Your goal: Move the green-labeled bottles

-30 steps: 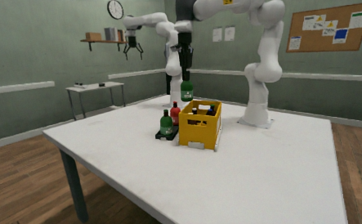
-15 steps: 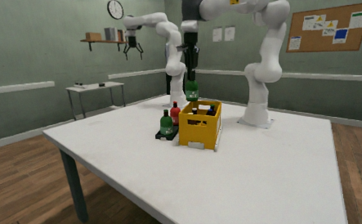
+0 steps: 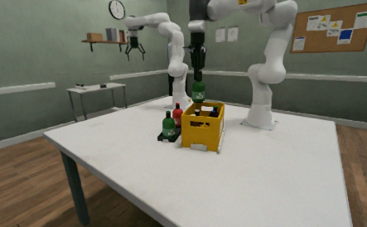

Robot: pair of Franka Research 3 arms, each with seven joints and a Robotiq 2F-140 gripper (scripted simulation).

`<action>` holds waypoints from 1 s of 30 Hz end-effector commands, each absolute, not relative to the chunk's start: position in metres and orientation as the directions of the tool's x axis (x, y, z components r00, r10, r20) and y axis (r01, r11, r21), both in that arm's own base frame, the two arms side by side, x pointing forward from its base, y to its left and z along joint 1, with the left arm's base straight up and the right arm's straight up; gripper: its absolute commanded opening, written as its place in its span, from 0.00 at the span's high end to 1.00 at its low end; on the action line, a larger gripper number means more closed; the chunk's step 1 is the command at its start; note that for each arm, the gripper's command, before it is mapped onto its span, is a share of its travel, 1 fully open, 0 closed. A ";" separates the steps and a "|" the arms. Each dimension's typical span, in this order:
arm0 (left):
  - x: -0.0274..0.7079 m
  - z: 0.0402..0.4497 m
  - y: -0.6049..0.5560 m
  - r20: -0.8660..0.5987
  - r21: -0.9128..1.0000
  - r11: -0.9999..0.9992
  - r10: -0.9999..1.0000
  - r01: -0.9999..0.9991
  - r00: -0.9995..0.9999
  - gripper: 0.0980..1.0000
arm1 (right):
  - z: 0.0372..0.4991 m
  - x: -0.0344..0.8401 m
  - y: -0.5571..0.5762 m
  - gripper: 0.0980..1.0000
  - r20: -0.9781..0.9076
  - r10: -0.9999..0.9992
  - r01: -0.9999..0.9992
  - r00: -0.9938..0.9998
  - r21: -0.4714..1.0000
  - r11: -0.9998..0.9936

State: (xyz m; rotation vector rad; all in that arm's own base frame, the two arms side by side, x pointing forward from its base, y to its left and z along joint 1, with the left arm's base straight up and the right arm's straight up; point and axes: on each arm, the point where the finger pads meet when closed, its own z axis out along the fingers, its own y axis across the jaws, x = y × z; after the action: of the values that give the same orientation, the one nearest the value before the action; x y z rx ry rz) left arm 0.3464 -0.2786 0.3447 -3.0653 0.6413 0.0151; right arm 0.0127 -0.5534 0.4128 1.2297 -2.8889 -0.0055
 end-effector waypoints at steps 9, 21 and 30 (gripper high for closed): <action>0.340 0.349 -0.272 0.000 0.000 -0.912 -0.409 -0.409 0.912 1.00 | 0.413 0.013 -0.554 0.00 0.000 -0.723 -0.723 -0.691 0.000 0.691; 0.338 0.349 -0.270 0.000 0.000 -0.912 -0.409 -0.409 0.912 1.00 | 0.413 0.013 -0.554 0.00 0.000 -0.723 -0.723 -0.691 0.000 0.691; 0.338 0.349 -0.269 0.000 0.000 -0.912 -0.409 -0.409 0.912 1.00 | 0.413 0.013 -0.554 0.00 0.000 -0.723 -0.723 -0.691 0.000 0.691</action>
State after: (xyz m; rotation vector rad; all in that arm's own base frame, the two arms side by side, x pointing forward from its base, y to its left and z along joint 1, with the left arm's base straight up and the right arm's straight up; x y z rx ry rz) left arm 0.3378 -0.2679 0.3452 -3.0663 0.6481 0.0101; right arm 0.0127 -0.5534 0.4128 1.2297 -2.8889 -0.0055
